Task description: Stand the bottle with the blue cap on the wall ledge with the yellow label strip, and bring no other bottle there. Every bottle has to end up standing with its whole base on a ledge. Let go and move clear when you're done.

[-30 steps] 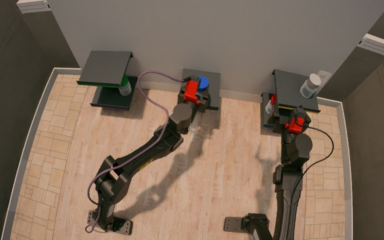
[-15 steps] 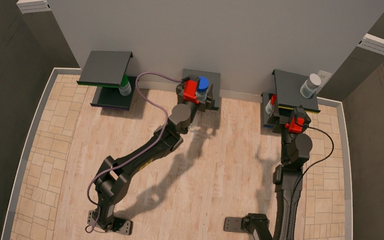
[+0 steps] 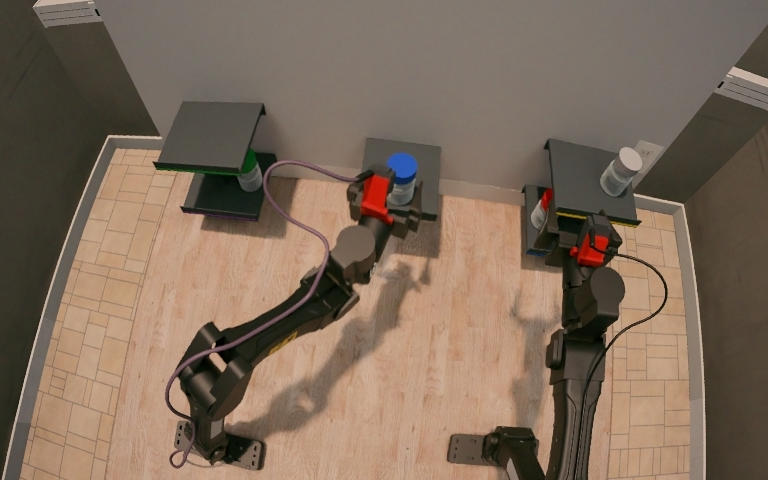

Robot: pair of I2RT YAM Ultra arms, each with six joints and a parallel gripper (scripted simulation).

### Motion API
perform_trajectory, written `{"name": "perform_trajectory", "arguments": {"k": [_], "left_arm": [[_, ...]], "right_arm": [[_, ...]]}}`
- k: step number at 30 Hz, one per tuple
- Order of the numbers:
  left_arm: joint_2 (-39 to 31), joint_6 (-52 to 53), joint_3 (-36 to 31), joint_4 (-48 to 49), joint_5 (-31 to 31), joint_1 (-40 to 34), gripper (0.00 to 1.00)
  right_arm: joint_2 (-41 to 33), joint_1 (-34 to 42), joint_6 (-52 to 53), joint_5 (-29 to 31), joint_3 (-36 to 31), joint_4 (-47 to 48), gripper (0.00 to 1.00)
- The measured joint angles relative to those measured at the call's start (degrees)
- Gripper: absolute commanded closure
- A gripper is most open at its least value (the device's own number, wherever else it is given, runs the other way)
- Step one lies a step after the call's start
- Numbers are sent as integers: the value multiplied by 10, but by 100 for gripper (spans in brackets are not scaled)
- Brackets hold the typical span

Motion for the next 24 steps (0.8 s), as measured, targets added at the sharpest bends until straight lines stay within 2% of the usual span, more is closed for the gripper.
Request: {"name": "perform_trajectory", "arguments": {"k": [11, 18, 24], "left_arm": [[-129, 1, -181, 44, -35, -41, 11], [-137, 0, -189, 51, -38, -41, 11], [-175, -2, -220, 23, -30, -26, 11]], "right_arm": [[0, 0, 0, 0, 0, 0, 0], [0, 0, 0, 0, 0, 0, 0], [0, 0, 0, 0, 0, 0, 0]]}}
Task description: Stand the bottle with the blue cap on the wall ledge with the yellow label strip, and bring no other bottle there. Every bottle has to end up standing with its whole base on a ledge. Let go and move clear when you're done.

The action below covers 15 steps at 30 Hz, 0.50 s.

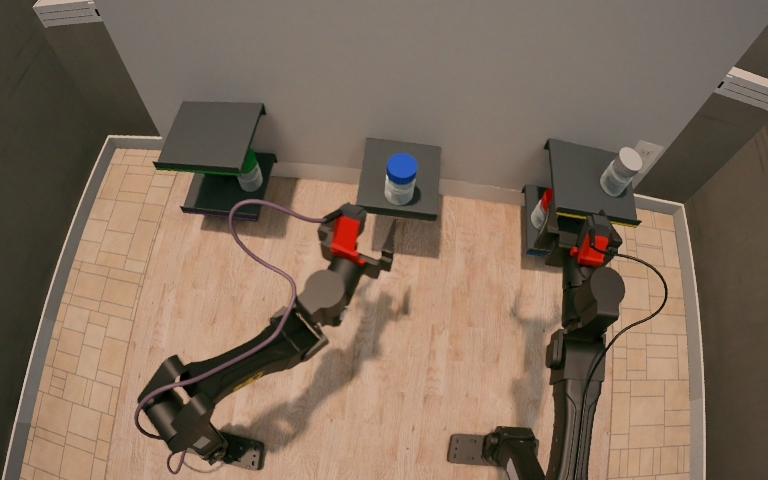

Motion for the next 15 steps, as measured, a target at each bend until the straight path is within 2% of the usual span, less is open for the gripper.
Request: {"name": "perform_trajectory", "arguments": {"k": [3, 7, 12, 15], "left_arm": [[-55, -1, -33, -38, 15, 24, 11], [-163, -2, -71, -103, 40, 90, 11], [-292, -4, -77, -181, 87, 183, 11], [-337, -5, -76, -208, 109, 219, 11]], "right_arm": [[0, 0, 0, 0, 0, 0, 0], [0, 0, 0, 0, 0, 0, 0], [0, 0, 0, 0, 0, 0, 0], [0, 0, 0, 0, 0, 0, 0]]}}
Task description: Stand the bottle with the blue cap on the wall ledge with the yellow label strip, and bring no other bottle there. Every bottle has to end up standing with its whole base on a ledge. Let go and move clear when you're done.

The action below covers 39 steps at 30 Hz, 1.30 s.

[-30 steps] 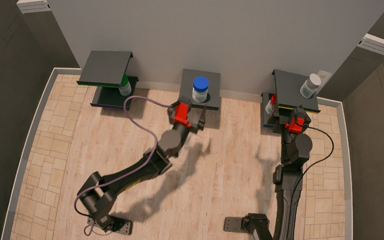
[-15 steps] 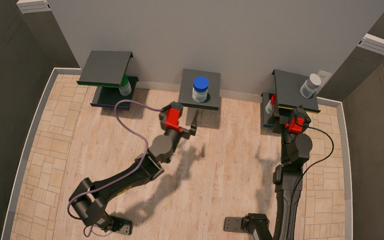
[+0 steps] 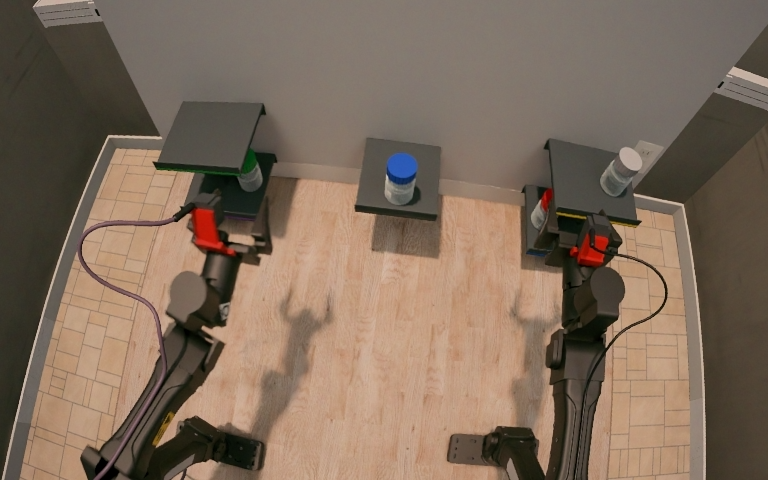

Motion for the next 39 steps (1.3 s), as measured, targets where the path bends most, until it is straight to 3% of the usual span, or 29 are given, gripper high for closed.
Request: {"name": "perform_trajectory", "arguments": {"k": [12, 22, 26, 32, 39], "left_arm": [[-41, 0, 40, -134, 111, 146, 11], [-45, 2, 54, -162, 132, 164, 11], [-45, 10, 67, -224, 132, 134, 11], [-75, 35, 140, -365, 142, 10, 11], [-87, 52, 234, -495, 136, -96, 11]], "right_arm": [[0, 0, 0, 0, 0, 0, 0], [0, 2, 0, 10, 0, 1, 0], [0, 35, 1, 45, -6, 1, 0], [7, 191, 15, 120, -37, -1, 0], [49, 310, 46, 191, -40, -2, 0]]}}
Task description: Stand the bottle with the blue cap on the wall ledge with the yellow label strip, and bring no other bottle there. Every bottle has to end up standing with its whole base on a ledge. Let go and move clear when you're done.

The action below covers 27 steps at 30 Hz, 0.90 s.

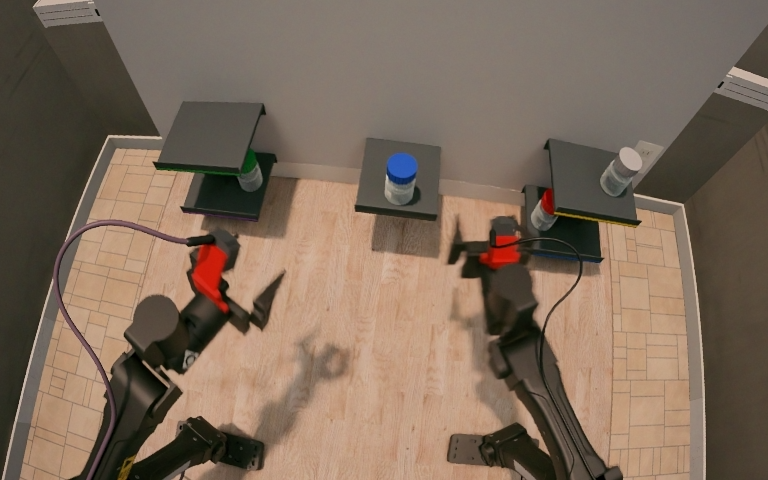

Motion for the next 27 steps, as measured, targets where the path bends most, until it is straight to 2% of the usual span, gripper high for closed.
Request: {"name": "perform_trajectory", "arguments": {"k": [4, 9, 27], "left_arm": [[-2, 6, 48, -75, -1, -61, 11], [-8, 8, 94, -135, -7, -113, 11], [-7, 8, 105, -170, -30, -131, 11]], "right_arm": [[49, 78, 22, 25, 0, 1, 0], [113, 129, 43, 40, 15, 1, 0], [129, 144, 54, 56, 31, 1, 0]]}}
